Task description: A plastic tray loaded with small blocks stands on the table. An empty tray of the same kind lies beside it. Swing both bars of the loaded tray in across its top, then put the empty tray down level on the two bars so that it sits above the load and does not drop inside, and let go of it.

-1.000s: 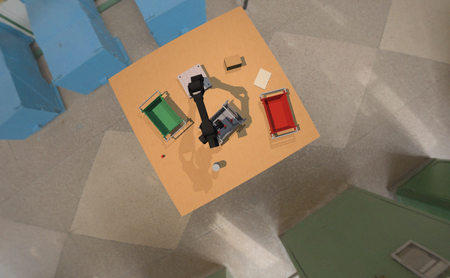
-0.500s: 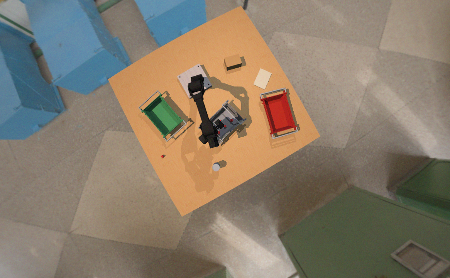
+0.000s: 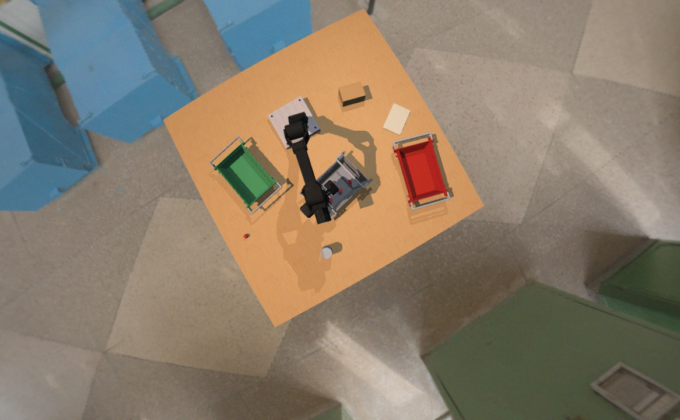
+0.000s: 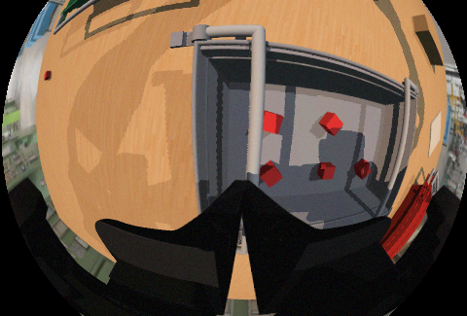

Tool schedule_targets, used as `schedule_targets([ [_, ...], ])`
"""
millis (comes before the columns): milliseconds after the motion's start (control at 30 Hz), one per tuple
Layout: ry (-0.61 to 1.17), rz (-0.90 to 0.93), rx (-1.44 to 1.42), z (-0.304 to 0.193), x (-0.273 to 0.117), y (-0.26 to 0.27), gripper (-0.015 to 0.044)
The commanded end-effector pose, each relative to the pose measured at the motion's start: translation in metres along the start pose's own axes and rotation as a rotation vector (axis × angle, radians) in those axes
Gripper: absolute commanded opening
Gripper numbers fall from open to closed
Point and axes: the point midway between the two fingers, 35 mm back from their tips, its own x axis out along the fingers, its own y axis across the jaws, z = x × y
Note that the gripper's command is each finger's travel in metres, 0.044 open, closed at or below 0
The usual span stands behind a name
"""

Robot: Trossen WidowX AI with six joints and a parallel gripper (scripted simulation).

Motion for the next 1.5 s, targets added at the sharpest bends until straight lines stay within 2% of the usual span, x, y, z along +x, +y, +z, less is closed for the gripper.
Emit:
schedule_targets([
  [0, 0.0, 0.0, 0.0, 0.0, 0.0, 0.0, 0.0],
  [600, 0.0, 0.0, 0.0, 0.0, 0.0, 0.0, 0.0],
  [867, 0.002, 0.001, 0.0, -0.001, -0.006, 0.0, 0.021],
  [1133, 0.027, 0.014, -0.001, 0.002, -0.082, -0.001, 0.042],
  [1167, 0.011, 0.006, -0.002, 0.001, -0.053, 0.003, 0.044],
  [1233, 0.007, 0.008, 0.0, 0.018, -0.052, 0.022, 0.044],
  [1467, -0.011, 0.014, 0.01, 0.124, -0.041, 0.096, 0.044],
])
